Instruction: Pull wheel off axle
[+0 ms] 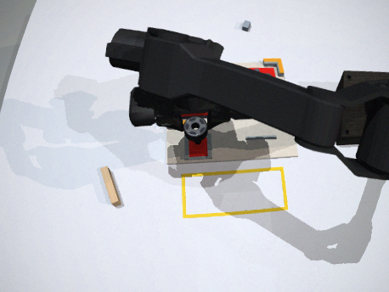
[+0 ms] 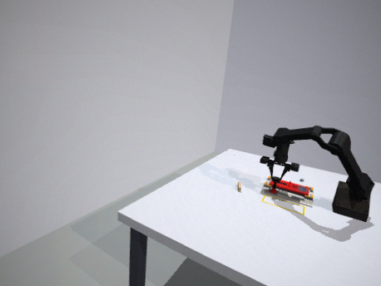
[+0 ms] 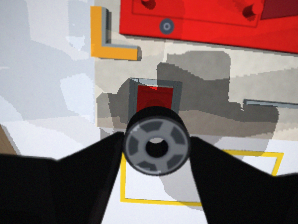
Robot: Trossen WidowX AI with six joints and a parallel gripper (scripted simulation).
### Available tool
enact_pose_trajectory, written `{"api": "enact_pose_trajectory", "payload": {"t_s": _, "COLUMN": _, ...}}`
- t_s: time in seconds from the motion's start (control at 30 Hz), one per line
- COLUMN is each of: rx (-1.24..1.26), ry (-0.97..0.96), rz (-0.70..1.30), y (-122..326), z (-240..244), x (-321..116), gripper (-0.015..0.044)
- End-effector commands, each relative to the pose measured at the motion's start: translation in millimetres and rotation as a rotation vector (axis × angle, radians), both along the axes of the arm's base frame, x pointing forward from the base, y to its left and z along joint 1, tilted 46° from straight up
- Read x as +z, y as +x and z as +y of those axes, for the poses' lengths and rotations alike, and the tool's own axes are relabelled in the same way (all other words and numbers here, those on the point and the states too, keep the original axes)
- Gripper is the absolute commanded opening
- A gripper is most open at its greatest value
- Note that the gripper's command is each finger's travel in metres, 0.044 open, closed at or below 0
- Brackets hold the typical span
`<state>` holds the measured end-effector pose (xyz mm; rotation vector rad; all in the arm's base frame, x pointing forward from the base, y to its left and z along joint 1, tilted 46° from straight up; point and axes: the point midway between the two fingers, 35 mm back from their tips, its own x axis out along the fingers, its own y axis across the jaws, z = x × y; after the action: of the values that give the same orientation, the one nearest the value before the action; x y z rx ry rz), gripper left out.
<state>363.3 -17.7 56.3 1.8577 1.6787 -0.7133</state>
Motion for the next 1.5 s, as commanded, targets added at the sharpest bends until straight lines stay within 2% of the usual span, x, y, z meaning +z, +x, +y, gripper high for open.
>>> {"api": "enact_pose_trajectory", "payload": {"t_s": 0.0, "rx": 0.003, "ry": -0.002, "rz": 0.001, "y": -0.6, "z": -0.9, "x": 0.8, "gripper": 0.0}}
{"api": "enact_pose_trajectory", "payload": {"t_s": 1.33, "rx": 0.0, "ry": -0.001, "rz": -0.001, "y": -3.0, "z": -19.0, "x": 19.4, "gripper": 0.0}}
{"api": "enact_pose_trajectory", "payload": {"t_s": 1.47, "rx": -0.002, "ry": 0.004, "rz": 0.0, "y": -7.0, "z": -6.9, "x": 23.0, "gripper": 0.0}}
